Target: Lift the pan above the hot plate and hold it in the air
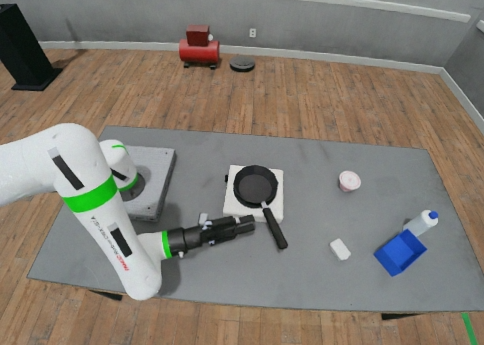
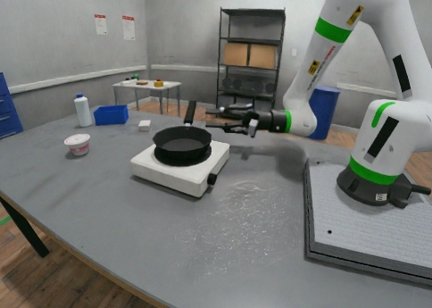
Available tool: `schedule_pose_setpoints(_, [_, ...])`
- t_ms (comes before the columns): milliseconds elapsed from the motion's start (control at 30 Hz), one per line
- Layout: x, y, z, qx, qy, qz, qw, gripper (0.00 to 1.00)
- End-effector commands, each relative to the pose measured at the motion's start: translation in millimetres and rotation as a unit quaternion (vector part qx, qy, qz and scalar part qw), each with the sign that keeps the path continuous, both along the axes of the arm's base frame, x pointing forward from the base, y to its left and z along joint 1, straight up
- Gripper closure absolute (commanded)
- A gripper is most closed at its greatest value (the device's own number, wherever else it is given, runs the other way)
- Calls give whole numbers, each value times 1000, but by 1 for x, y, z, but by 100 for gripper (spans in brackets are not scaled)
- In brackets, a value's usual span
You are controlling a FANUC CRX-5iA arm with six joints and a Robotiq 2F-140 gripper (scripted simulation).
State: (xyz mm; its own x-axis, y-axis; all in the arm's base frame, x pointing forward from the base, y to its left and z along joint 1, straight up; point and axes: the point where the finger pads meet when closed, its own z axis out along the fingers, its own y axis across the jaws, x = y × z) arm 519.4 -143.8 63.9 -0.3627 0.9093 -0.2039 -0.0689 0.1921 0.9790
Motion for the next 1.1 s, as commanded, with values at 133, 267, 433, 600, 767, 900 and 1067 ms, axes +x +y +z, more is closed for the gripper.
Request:
schedule_pose_setpoints(133, [5, 2, 1, 0, -1, 0, 1000, 59])
schedule_pose_setpoints(267, [9, 3, 1, 0, -1, 0, 1000, 59])
schedule_pose_setpoints(433, [13, 5, 1, 0, -1, 0, 1000, 59])
schedule_pose_setpoints(600, [18, 7, 1, 0, -1, 0, 1000, 59])
schedule_pose_setpoints(767, [25, 9, 0, 0, -1, 0, 1000, 59])
schedule_pose_setpoints(900, [30, 12, 0, 0, -1, 0, 1000, 59])
schedule_pose_setpoints(1067, [35, 14, 0, 0, -1, 0, 1000, 59])
